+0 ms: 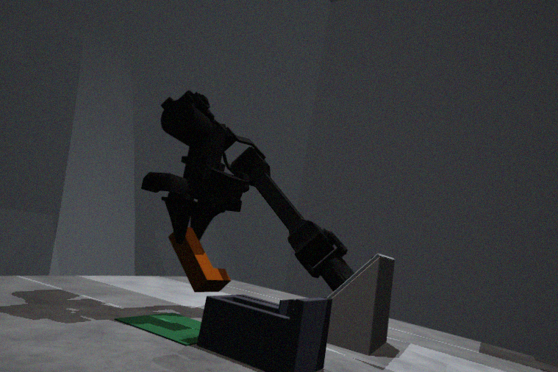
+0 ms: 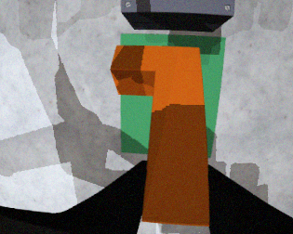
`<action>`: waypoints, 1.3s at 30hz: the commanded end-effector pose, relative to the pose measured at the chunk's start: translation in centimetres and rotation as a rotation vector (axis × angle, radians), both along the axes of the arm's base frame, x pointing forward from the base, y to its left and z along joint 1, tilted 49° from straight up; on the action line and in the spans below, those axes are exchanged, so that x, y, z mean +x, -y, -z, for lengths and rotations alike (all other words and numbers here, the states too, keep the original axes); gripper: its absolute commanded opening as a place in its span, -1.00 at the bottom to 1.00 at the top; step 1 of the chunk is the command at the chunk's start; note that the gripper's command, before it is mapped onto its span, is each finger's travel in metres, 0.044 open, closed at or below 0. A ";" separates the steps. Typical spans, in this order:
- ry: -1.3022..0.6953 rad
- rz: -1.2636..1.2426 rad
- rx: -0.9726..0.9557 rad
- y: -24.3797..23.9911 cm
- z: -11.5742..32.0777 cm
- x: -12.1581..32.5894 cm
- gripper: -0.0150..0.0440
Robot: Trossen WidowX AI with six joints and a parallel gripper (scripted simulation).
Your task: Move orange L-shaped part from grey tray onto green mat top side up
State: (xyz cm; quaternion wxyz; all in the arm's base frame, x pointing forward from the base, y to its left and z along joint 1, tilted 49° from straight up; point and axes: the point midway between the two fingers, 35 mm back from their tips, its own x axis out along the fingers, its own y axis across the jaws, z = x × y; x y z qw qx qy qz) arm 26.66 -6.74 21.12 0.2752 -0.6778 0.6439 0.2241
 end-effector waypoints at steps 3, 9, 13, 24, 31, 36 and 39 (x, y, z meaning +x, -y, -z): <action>-0.003 0.003 -0.007 0.8 0.6 0.0 -0.49; -0.004 0.004 -0.007 1.5 1.2 0.1 -0.49; -0.004 0.004 -0.008 2.0 1.6 0.1 -0.49; -0.003 0.005 -0.008 3.2 2.6 0.2 -0.49; -0.003 0.005 -0.010 4.1 3.4 0.3 -0.49; -0.003 0.005 -0.010 4.3 3.5 0.3 -0.49; -0.003 0.005 -0.010 4.3 3.5 0.3 -0.49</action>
